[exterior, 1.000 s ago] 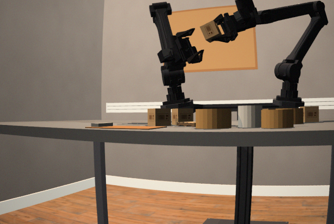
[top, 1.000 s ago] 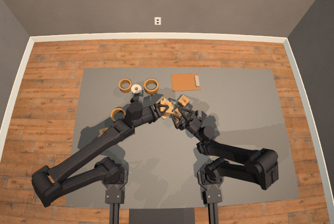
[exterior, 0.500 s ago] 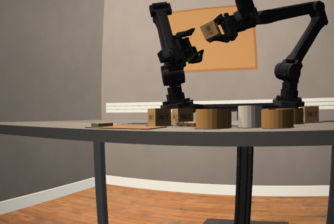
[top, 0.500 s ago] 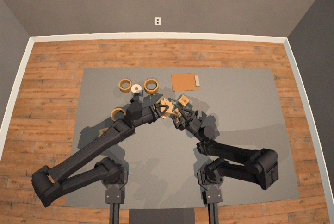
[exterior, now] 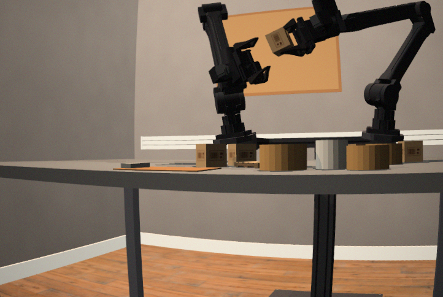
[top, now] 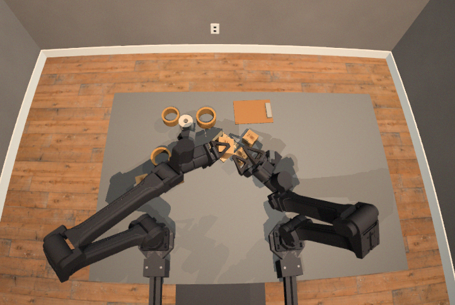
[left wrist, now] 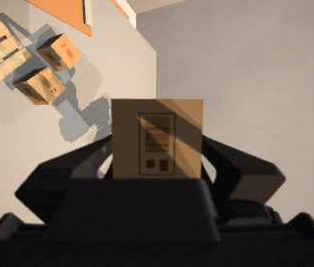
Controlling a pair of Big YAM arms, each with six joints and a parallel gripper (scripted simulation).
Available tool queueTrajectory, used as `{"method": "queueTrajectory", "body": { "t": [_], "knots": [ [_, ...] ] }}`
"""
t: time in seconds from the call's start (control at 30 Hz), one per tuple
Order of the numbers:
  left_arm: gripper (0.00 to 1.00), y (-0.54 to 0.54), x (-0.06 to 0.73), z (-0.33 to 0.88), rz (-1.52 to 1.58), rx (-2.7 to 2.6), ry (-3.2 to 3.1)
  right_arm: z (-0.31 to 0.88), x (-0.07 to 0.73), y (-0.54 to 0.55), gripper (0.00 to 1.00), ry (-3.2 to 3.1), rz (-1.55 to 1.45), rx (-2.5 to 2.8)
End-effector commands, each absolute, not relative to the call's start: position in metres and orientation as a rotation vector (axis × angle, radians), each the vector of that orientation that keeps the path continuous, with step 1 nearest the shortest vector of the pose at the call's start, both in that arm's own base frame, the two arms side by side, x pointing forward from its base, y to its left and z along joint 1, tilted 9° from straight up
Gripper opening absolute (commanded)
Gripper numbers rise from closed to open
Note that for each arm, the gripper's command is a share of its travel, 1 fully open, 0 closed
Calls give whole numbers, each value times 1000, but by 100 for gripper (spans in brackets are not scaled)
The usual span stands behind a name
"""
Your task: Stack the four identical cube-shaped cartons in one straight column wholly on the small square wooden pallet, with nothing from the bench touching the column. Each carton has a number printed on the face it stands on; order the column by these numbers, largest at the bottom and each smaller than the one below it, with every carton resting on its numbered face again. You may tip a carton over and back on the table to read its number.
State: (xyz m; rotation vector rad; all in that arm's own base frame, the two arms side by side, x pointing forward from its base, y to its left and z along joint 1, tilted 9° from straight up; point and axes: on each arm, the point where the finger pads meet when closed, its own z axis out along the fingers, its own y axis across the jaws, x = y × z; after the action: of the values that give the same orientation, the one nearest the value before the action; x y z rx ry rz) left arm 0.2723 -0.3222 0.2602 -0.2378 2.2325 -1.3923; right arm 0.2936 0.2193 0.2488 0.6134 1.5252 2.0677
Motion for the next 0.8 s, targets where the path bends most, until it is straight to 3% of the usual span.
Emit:
{"method": "queueTrajectory", "body": {
  "t": [0.0,0.4,0.77],
  "knots": [
    [54,-327,280,286,-1424,-239,2187,254,295,221,100,1507,2086,602],
    [54,-317,306,288,-1331,-164,2202,252,326,213,100,1528,1849,509],
    [54,-253,376,267,-1211,-50,2326,243,412,162,100,1646,1220,407]
  ]
}}
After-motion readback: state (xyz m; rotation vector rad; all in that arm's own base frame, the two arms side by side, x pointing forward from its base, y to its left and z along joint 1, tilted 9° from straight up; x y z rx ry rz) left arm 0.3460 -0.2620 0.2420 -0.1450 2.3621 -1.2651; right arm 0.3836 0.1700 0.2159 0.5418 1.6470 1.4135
